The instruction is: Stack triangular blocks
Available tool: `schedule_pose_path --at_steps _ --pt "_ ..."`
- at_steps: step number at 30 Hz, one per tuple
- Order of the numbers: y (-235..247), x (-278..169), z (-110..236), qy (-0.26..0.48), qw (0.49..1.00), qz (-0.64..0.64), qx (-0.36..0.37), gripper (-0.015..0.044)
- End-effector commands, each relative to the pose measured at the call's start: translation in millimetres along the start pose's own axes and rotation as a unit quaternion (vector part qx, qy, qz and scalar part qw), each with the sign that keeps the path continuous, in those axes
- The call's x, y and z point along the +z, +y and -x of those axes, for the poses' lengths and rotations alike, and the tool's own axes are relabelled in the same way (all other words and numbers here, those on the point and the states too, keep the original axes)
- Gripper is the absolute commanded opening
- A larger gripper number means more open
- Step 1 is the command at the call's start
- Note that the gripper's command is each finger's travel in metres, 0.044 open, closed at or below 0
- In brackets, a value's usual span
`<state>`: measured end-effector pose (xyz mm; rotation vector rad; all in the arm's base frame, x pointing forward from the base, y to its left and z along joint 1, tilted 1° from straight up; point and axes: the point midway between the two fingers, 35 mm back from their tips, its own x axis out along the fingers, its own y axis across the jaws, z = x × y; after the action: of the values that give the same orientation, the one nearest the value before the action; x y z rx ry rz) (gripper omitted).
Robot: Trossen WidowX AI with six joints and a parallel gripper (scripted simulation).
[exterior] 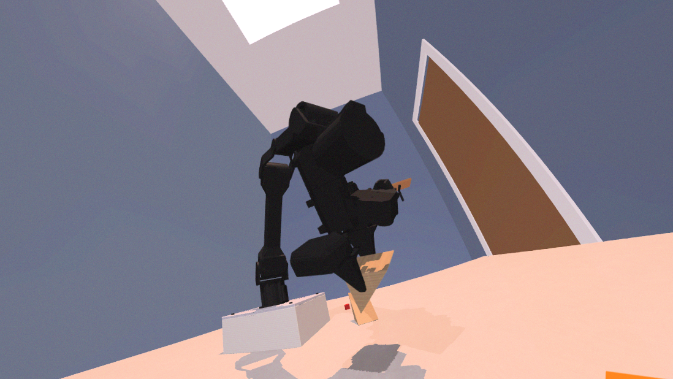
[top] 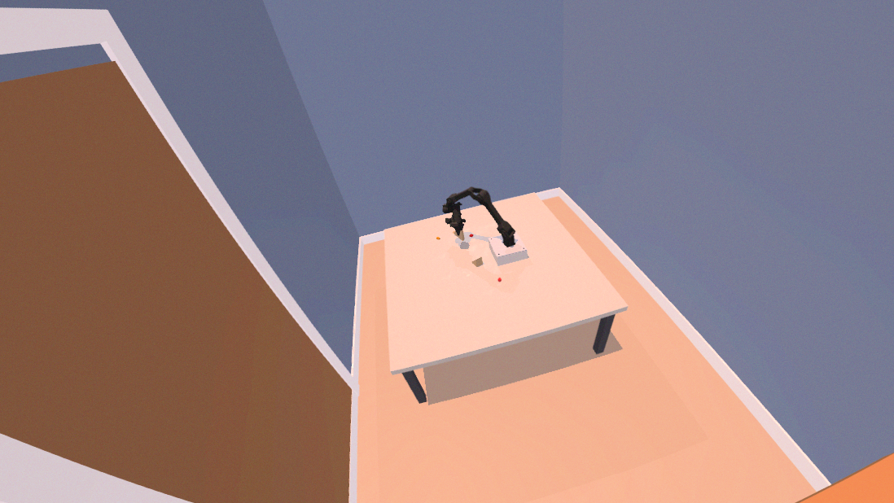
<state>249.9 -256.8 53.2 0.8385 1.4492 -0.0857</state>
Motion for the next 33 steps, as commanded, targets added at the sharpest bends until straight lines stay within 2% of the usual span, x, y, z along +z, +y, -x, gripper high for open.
schedule_pose_path --at_steps 1,17,33 --pt "0.5 -1.3 -1.0 0.002 0.998 0.065 -0.015 0.0000" --pt "3.3 -1.4 -1.4 0.019 0.942 0.328 -0.067 0.0000" --pt "6.2 -0.7 -0.4 0.057 0.817 0.563 -0.111 0.0000"
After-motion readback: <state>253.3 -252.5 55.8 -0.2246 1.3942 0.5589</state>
